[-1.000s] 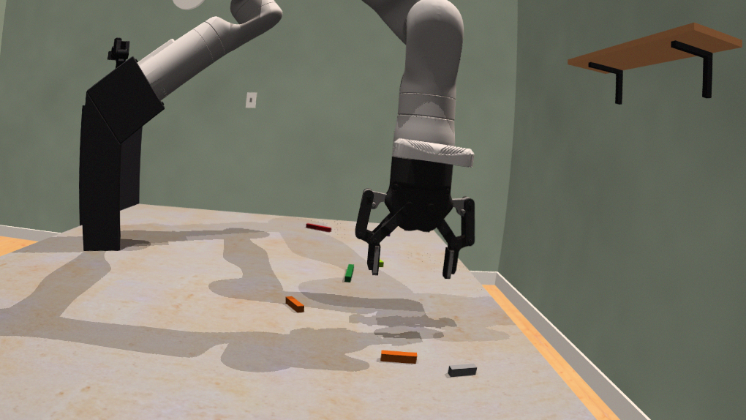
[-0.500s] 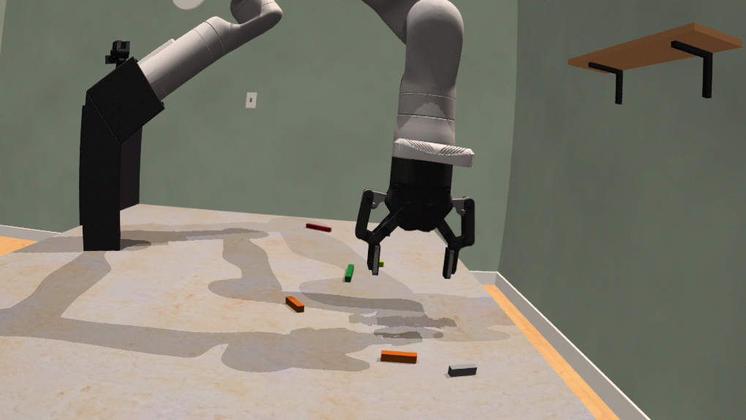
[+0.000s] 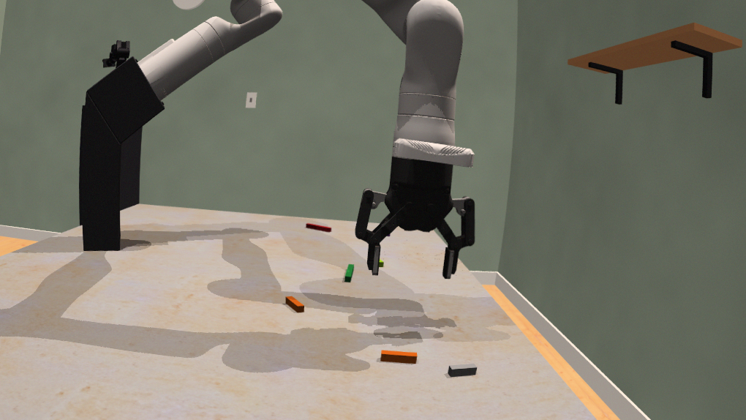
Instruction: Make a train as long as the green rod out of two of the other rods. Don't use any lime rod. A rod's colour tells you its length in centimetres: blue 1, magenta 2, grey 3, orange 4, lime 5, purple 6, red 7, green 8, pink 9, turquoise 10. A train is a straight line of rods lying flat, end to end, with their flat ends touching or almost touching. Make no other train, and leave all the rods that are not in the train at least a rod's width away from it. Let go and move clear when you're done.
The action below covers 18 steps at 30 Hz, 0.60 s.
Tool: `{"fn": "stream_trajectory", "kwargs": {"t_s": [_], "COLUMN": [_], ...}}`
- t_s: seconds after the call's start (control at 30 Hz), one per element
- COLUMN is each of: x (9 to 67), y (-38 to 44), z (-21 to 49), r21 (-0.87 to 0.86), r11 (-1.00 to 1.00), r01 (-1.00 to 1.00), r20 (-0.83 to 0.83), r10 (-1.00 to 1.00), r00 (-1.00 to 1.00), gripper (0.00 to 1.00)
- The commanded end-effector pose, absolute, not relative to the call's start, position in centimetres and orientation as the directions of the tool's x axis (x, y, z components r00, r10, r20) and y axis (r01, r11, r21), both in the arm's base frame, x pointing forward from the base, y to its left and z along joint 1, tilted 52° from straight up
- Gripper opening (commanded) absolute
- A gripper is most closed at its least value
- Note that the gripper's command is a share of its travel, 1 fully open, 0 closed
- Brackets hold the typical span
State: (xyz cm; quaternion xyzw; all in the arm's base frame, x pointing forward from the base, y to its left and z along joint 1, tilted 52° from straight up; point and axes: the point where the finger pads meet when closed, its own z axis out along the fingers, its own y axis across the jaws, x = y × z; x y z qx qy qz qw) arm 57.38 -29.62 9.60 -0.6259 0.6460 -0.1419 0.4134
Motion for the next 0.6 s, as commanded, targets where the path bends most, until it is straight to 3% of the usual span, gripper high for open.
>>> {"fn": "stream_trajectory", "kwargs": {"t_s": [0.0,0.57], "x": [57.35,57.41], "y": [-29.73,-30.37], "z": [9.67,9.48], "r21": [-0.702,-0.732], "r11": [0.176,0.091], "r01": [-0.690,-0.676], "r20": [-0.355,-0.288], "r10": [-0.927,-0.939], "r00": [0.124,0.186], "gripper": [1.00,1.00]}}
